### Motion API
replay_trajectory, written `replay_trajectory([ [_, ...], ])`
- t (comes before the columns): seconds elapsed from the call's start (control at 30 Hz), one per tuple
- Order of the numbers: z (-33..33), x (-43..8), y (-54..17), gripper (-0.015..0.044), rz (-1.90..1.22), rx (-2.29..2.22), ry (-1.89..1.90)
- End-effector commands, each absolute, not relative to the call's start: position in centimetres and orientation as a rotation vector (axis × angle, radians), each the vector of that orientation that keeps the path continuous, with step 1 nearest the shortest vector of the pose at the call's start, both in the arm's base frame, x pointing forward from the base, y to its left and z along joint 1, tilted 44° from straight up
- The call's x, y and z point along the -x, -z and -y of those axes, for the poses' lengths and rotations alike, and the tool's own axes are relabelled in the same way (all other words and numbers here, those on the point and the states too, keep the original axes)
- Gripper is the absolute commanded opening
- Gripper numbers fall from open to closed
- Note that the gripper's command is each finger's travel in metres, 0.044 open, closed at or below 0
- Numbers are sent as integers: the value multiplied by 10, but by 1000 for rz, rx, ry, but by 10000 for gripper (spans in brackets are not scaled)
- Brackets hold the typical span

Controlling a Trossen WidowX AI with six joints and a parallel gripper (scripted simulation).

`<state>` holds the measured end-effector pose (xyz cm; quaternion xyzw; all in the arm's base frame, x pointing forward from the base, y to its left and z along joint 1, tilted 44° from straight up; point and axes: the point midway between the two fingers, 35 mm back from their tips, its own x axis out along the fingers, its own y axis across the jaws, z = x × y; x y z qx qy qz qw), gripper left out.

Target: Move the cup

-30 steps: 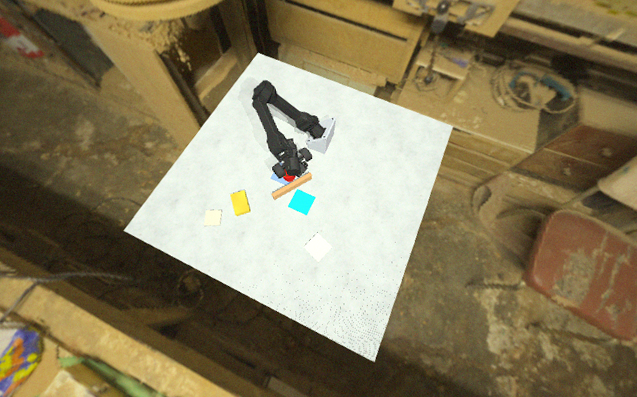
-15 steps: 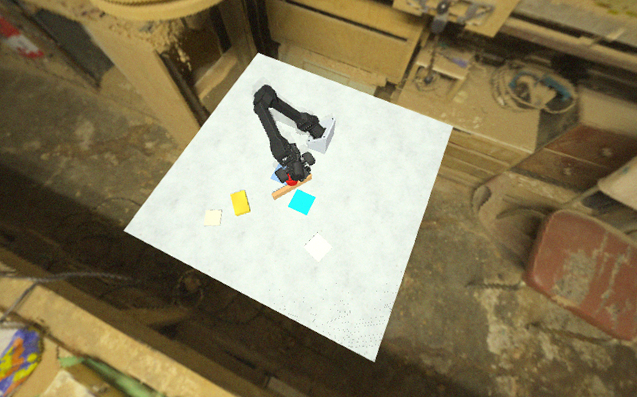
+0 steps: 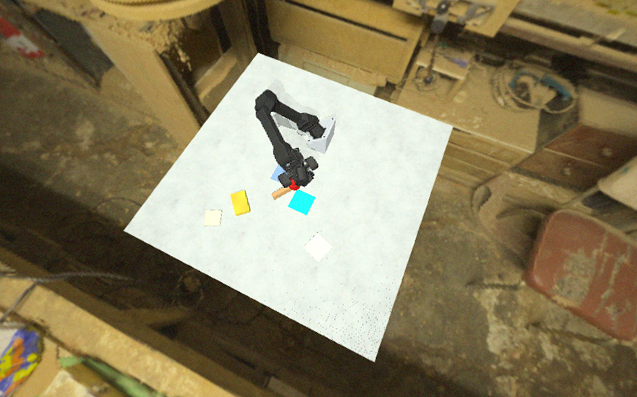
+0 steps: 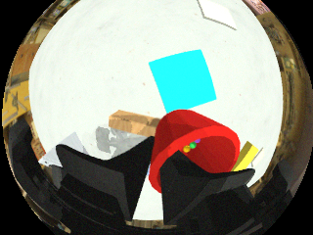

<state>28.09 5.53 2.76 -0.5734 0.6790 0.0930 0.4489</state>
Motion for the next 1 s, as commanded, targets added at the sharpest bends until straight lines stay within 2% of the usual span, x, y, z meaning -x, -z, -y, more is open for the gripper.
replay_trajectory([
  [0.0,-62,-287,-23,0,-1675,1408,-226],
  [0.97,-96,-317,4,0,-1673,1407,-226],
])
